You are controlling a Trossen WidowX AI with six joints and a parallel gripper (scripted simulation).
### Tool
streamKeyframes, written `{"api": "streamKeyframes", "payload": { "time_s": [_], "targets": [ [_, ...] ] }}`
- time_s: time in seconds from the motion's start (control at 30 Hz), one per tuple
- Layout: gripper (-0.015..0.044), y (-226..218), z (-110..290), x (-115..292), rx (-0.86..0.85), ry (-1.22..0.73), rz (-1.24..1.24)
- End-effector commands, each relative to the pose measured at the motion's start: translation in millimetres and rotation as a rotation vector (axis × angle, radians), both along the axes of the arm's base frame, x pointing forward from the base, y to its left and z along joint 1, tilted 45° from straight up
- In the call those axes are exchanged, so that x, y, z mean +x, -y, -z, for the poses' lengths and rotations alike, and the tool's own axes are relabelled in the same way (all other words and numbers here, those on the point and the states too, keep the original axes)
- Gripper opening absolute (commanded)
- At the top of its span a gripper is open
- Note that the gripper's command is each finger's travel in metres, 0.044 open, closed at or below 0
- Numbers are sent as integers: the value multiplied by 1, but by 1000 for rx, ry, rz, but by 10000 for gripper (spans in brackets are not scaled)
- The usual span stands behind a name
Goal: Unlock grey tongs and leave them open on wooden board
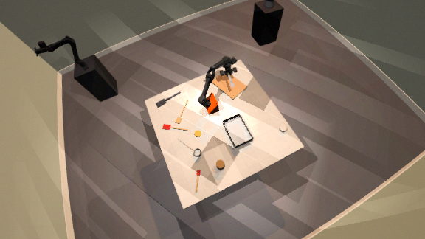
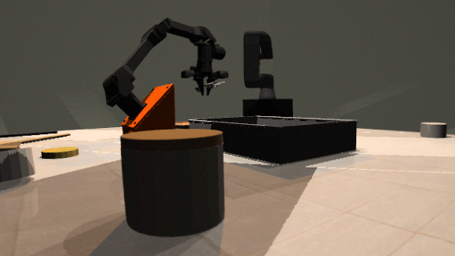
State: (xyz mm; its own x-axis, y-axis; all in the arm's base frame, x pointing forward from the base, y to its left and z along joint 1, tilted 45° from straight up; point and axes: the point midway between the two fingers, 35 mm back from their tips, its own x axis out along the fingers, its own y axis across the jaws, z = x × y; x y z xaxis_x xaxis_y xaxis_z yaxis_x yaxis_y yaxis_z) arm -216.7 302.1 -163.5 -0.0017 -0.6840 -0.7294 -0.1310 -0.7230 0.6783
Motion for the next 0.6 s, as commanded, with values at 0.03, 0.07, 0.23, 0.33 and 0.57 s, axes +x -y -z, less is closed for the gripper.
{"api": "streamKeyframes", "payload": {
  "time_s": [0.03, 0.07, 0.23, 0.33, 0.57],
  "targets": [
    [-150, 3, 5, 0, 4, 1, -6],
    [-150, 4, 6, 0, 4, 1, -6],
    [-150, 9, 13, -1, 4, 1, -6],
    [-150, 12, 17, -1, 4, 1, -6],
    [-150, 20, 26, -2, 4, 0, -6]
  ]
}}
